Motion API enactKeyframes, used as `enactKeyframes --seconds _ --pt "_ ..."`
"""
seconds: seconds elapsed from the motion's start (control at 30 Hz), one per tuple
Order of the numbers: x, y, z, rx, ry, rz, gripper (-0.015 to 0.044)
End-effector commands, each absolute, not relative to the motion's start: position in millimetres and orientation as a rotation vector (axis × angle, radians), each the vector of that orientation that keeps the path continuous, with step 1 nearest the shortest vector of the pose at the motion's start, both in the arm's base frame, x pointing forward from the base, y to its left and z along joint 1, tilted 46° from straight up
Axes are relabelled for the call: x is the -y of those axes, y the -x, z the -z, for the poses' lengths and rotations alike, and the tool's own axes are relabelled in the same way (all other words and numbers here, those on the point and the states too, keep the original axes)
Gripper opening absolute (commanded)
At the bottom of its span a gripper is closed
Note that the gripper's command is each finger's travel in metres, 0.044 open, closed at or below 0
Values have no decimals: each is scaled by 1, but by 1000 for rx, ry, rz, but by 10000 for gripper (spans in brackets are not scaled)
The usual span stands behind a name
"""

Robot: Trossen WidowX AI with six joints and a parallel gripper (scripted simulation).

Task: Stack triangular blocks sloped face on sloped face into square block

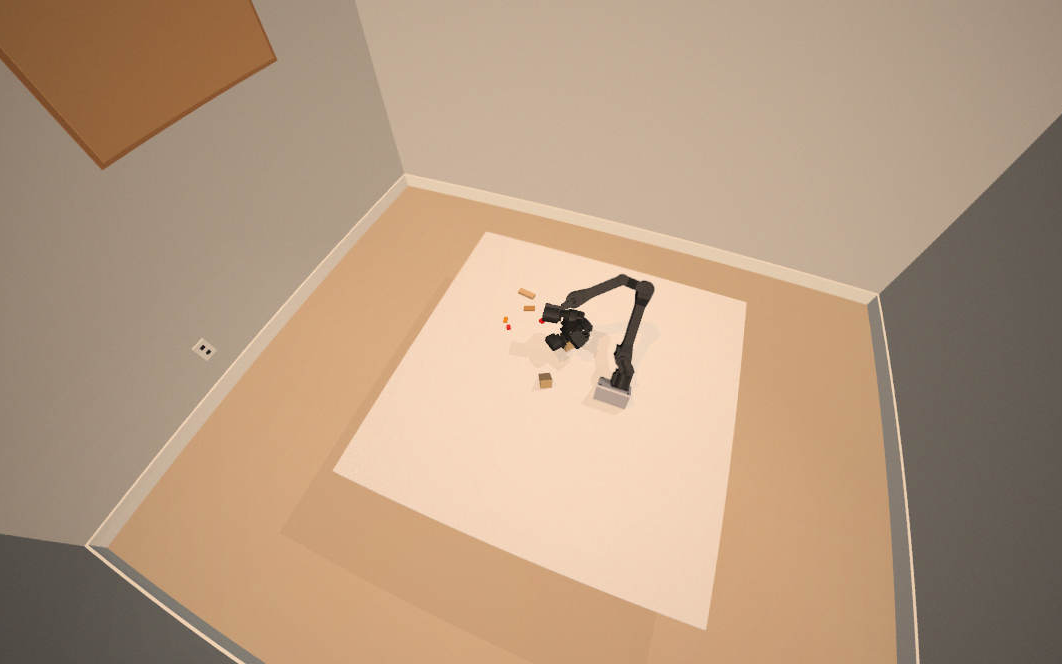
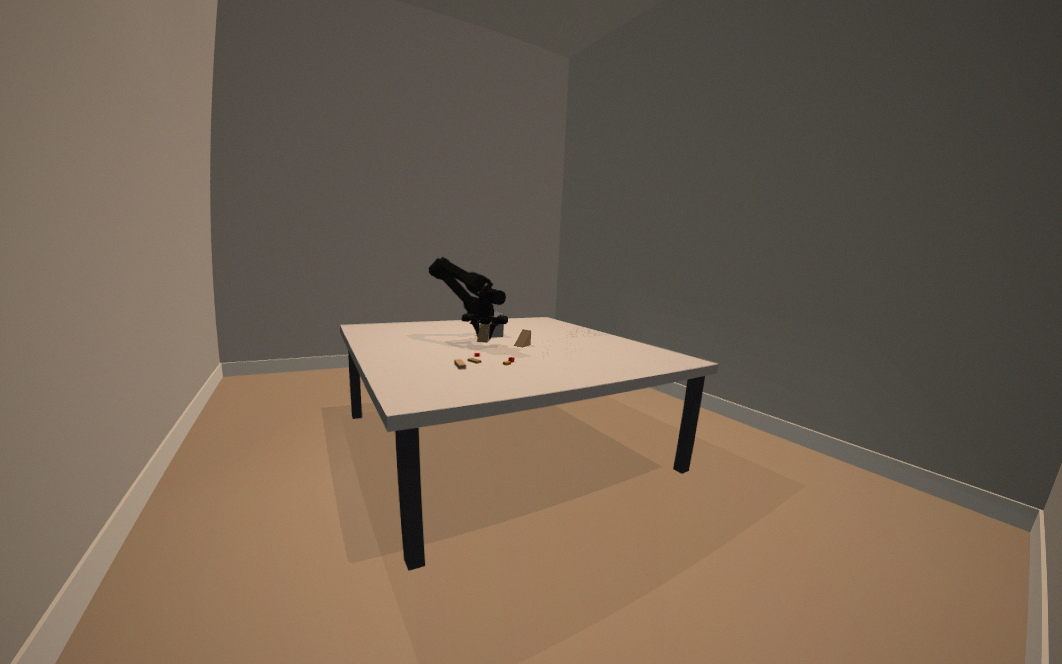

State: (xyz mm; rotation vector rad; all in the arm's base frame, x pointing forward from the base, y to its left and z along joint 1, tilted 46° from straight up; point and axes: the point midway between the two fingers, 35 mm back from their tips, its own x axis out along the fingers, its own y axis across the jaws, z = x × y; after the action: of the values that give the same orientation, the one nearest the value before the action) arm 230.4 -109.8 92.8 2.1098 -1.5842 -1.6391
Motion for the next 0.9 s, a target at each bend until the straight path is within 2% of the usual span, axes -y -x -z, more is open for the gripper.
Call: enactKeyframes --seconds 0.0,0.3,0.87 --pt "107 -231 -95 1585 -2115 1641 0" --pt "109 -230 -94 1718 -2161 1588 0" --pt "109 -231 -93 2284 -2332 1278 0"
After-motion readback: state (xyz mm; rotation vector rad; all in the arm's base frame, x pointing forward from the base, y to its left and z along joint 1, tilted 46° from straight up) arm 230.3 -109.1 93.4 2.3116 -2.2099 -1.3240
